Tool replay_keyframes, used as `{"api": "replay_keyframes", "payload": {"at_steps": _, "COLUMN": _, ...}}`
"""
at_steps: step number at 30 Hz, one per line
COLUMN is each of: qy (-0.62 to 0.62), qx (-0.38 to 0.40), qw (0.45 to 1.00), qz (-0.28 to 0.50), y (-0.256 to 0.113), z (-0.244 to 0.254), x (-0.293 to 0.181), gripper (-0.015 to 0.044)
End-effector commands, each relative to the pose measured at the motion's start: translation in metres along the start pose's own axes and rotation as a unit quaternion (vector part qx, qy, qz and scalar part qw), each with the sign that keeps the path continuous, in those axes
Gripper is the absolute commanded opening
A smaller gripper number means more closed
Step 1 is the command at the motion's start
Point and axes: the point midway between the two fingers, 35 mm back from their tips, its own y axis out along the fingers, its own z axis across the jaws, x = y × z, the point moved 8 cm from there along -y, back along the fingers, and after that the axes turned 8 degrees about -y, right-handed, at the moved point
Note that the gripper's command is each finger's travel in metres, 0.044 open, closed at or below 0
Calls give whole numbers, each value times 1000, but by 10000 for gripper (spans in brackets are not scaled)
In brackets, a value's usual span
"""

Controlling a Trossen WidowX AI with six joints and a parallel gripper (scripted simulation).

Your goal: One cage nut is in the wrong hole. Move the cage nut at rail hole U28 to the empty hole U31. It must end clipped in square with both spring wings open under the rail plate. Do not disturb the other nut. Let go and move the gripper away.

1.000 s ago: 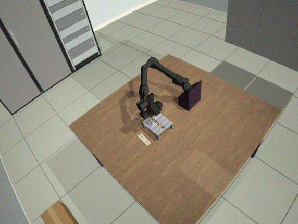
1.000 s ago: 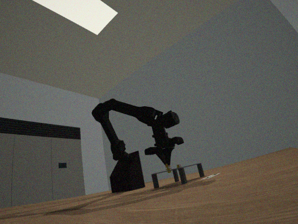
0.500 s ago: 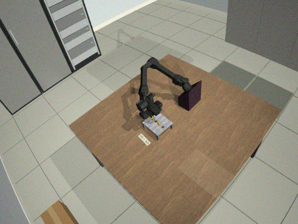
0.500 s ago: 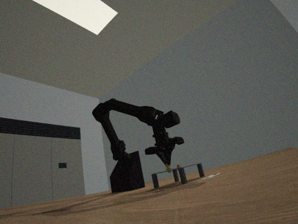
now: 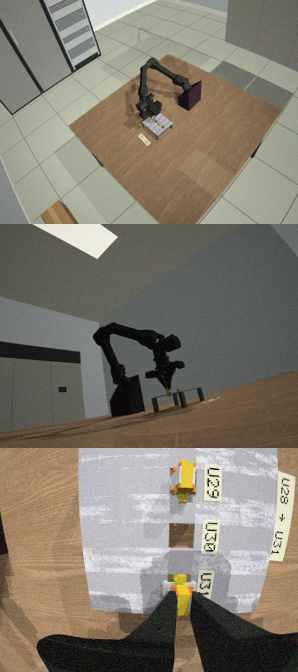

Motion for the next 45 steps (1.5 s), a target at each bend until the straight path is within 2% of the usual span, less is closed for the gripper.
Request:
{"api": "replay_keyframes", "payload": {"at_steps": 1, "qy": 2, "qx": 1, "qw": 1000, "qz": -2, "y": 0, "z": -1, "x": 0, "gripper": 23}}
{"api": "replay_keyframes", "payload": {"at_steps": 45, "qy": 2, "qx": -24, "qw": 1000, "qz": 3, "y": 0, "z": 2, "x": 1, "gripper": 23}}
